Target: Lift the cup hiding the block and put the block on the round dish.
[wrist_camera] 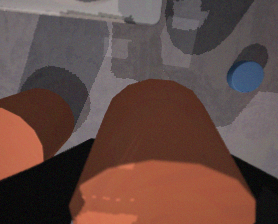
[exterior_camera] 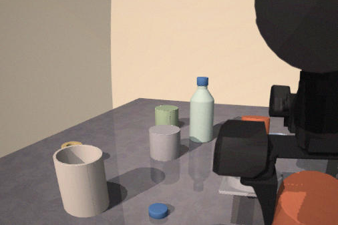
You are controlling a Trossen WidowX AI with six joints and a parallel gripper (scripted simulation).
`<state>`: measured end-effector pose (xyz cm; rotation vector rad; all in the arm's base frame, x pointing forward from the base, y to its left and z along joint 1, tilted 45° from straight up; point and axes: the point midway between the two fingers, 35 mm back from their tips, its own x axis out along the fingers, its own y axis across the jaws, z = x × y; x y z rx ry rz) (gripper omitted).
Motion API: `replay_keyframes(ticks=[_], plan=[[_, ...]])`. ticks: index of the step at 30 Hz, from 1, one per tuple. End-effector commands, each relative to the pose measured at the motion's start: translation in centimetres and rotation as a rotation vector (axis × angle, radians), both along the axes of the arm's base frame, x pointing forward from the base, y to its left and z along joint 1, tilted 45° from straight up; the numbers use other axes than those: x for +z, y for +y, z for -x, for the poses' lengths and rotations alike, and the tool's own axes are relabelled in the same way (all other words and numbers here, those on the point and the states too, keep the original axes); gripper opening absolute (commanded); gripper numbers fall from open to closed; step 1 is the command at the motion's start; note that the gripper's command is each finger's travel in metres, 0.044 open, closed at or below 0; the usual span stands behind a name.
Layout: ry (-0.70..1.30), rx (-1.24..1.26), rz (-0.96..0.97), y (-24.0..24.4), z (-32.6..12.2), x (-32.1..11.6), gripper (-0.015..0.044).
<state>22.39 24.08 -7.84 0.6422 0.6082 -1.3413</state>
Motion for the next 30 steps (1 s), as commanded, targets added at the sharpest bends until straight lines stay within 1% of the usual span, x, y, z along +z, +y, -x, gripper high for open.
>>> replay_keyframes(ticks=[1, 6, 14, 30], plan=[[-0.007, -0.015, -0.006, 0.0, 0.7, -1.6, 0.0000], [-0.007, -0.015, -0.006, -0.3, 0.6, -2.0, 0.0000], [-0.008, -0.015, -0.005, -2.6, 0.2, -4.4, 0.0000], [-0.009, -0.015, -0.005, -3.8, 0.0, -5.7, 0.0000]])
